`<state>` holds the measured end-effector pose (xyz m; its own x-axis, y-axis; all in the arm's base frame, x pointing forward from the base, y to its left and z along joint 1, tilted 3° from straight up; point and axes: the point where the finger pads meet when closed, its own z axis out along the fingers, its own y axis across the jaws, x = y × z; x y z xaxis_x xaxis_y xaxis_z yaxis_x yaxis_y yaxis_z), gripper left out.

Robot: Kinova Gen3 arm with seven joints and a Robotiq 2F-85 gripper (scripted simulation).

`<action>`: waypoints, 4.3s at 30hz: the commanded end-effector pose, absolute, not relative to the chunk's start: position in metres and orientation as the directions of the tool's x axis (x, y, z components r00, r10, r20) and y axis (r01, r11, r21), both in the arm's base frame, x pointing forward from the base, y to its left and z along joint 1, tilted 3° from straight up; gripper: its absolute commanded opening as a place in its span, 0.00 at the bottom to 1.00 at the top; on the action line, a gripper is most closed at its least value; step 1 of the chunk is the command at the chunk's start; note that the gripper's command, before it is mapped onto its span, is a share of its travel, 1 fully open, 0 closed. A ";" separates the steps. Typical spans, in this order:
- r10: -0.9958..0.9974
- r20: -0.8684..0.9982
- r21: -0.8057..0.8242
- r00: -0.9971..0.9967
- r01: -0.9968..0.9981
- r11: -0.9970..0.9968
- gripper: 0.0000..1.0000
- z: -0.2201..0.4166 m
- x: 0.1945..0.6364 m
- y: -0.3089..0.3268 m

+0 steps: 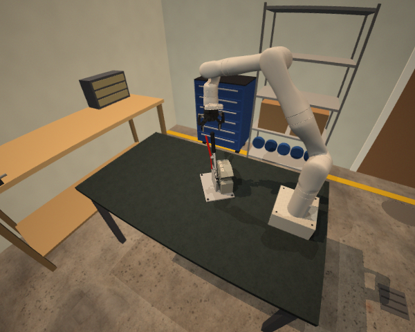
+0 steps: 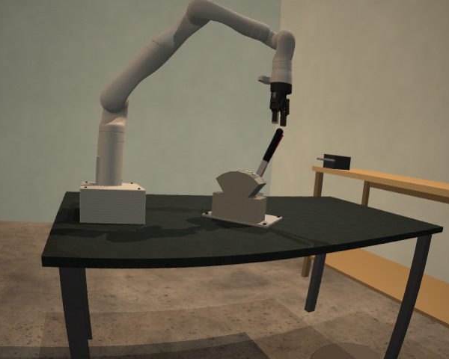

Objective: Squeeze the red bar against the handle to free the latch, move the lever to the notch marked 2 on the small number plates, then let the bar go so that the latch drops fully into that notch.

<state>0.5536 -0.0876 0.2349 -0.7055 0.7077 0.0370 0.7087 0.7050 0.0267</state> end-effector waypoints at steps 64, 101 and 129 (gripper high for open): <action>0.708 0.039 0.025 -0.705 0.709 0.705 0.98 0.178 0.552 -0.085; 0.708 0.039 0.025 -0.705 0.709 0.705 0.00 0.178 0.552 -0.085; 0.708 0.039 0.025 -0.705 0.709 0.705 0.00 0.178 0.552 -0.085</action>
<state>0.5520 -0.0858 0.1802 -0.7041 0.7091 0.0375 0.7100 0.7037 0.0265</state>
